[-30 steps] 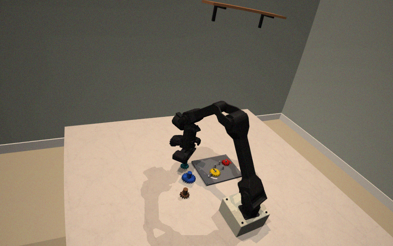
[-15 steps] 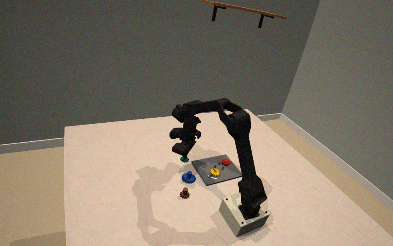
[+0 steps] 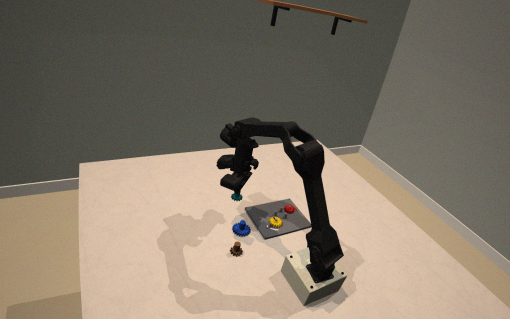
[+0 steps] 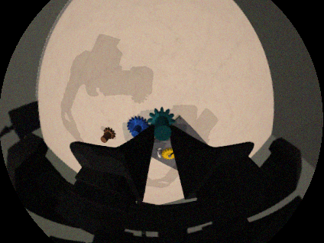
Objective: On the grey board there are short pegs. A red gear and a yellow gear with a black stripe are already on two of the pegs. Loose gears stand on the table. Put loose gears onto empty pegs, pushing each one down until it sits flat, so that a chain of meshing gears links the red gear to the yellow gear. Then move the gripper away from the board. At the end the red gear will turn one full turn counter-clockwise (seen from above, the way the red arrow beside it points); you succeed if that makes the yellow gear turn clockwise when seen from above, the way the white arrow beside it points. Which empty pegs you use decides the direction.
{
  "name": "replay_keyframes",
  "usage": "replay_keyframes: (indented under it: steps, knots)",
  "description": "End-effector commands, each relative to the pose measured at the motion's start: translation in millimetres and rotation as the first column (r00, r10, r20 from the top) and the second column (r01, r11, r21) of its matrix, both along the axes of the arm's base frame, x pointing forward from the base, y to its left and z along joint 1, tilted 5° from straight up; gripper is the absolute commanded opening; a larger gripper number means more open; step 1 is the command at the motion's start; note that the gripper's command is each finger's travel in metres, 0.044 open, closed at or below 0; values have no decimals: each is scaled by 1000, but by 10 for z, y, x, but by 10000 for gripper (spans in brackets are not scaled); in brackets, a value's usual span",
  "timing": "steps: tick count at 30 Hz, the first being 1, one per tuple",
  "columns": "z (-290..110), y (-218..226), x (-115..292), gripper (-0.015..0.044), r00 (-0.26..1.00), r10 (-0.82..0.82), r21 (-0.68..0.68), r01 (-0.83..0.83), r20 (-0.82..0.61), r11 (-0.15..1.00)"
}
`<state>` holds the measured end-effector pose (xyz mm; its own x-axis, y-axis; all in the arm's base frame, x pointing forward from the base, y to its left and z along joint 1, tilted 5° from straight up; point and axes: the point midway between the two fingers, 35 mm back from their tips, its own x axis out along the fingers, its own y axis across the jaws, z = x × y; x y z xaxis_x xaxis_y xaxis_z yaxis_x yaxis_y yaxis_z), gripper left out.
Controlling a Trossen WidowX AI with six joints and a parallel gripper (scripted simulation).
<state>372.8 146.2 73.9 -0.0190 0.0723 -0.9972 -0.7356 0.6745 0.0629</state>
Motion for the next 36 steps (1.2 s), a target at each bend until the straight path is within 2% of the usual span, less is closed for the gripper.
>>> replay_keyframes:
  steps: [1,20,36]
  knots:
    - [143,1,14,0,1000,6,7,-6,14,1000]
    - [604,-48,-36,0,1000,8,7,-8,12,1000]
    - [416,-401,40,0,1000,8,2,-8,13,1000]
